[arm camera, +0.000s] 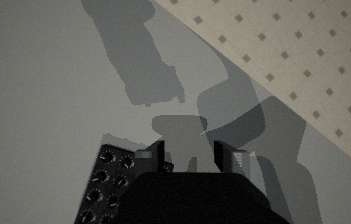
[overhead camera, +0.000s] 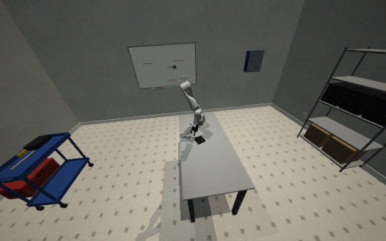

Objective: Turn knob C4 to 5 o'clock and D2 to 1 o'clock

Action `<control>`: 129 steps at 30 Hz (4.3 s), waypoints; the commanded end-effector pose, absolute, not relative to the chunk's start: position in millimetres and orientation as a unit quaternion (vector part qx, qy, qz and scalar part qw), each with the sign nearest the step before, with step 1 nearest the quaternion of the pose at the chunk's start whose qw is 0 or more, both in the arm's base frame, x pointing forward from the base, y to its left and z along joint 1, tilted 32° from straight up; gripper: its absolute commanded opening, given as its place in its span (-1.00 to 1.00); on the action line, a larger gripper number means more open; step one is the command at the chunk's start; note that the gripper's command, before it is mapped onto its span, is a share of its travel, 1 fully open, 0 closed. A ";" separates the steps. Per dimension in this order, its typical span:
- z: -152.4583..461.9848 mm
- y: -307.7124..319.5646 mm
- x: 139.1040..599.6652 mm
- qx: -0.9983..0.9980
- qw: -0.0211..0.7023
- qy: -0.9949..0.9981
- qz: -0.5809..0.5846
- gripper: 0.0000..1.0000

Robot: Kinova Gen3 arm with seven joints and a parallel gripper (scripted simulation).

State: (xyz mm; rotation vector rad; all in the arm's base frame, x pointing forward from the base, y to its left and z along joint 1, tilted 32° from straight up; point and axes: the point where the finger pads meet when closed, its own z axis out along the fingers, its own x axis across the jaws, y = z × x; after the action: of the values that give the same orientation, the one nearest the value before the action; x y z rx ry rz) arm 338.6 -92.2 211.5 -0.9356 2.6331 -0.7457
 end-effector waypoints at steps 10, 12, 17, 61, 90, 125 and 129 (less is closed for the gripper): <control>208.7 -86.7 340.0 -0.318 0.131 0.904 -0.254 1.00; 206.8 -82.3 341.5 -0.313 0.137 0.906 -0.251 1.00; 206.8 -82.3 341.5 -0.313 0.137 0.906 -0.251 1.00; 192.2 -53.7 348.1 -0.282 0.174 0.915 -0.232 1.00; 183.5 -39.4 349.4 -0.267 0.189 0.919 -0.218 1.00; 173.3 -24.1 349.3 -0.251 0.203 0.925 -0.202 1.00; 171.4 -21.4 349.1 -0.248 0.205 0.926 -0.199 1.00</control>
State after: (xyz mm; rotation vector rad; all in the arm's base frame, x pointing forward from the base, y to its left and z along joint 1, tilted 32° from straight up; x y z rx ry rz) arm 349.5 -22.8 172.4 -0.6856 2.5811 -0.5563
